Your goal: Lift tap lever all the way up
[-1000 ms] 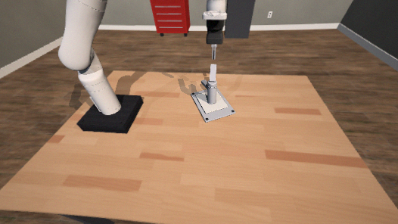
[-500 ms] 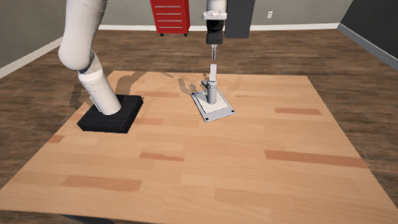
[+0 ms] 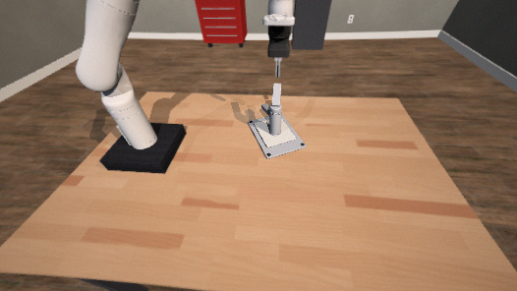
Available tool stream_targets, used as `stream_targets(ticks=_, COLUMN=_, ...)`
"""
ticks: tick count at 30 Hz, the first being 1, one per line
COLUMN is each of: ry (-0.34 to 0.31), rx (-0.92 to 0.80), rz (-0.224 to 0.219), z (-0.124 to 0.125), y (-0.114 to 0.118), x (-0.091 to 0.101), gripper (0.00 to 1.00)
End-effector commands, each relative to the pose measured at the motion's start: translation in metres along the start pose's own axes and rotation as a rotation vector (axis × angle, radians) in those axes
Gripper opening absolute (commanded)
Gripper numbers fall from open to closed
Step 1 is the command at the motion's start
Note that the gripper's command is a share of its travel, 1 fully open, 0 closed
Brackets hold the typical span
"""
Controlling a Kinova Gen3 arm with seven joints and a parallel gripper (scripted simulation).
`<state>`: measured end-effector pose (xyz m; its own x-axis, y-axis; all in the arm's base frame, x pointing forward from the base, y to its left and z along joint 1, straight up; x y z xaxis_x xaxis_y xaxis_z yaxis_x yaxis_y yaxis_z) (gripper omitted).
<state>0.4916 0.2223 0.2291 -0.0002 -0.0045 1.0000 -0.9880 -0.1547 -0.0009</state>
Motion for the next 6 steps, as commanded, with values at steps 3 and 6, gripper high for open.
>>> stream_targets(ticks=3, ry=-0.001, rx=0.000, rz=0.002, z=-0.0001, y=-0.0003, x=0.0011, gripper=0.00)
stream_targets(ticks=6, ry=-0.001, rx=0.000, rz=0.002, z=-0.0001, y=-0.0003, x=0.0011, gripper=0.00)
Point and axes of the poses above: the point where the finger pads meet when closed, its own x axis back along the fingers, its own y axis across the jaws, z = x × y, the point moved 3 cm from there along x, back along the fingers, and after that the axes turned 7 degrees about x, right-handed, at the moved point
